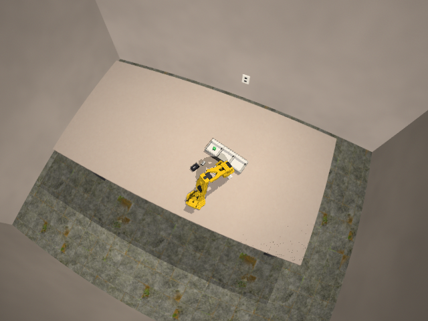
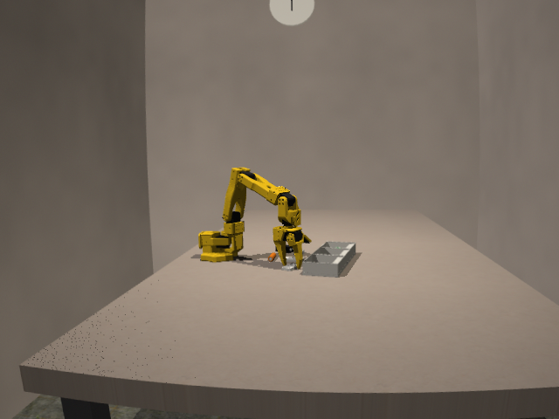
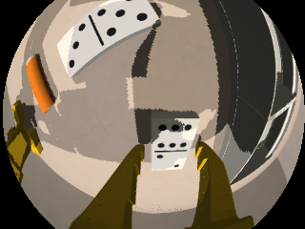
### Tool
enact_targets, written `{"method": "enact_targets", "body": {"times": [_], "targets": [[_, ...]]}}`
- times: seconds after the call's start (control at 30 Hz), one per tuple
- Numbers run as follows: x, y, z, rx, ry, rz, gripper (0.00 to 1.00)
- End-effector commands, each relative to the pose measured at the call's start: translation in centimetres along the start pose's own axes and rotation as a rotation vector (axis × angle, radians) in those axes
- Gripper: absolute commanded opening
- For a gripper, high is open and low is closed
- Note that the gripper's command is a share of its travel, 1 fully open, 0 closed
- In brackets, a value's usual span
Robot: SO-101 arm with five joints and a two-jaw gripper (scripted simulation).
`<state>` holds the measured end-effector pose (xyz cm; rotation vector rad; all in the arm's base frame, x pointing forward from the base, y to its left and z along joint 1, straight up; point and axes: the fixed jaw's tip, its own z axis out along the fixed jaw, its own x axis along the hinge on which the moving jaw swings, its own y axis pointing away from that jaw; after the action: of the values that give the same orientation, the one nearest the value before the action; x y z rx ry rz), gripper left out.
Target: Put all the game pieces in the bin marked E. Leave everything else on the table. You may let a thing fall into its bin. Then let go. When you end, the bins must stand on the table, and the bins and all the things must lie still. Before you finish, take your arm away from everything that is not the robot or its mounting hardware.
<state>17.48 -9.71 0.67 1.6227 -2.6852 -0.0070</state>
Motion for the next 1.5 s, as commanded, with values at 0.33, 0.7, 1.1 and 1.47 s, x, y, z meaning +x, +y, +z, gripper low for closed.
{"method": "enact_targets", "body": {"times": [0.33,0.7,1.1,1.47], "targets": [[0.13,-0.33,-0.24,0.024,-0.001,-0.003,0.07],[0.13,-0.33,-0.24,0.024,-0.001,-0.003,0.01],[0.13,-0.33,-0.24,0.024,-0.001,-0.003,0.00],[0.13,-0.33,-0.24,0.024,-0.001,-0.003,0.00]]}}
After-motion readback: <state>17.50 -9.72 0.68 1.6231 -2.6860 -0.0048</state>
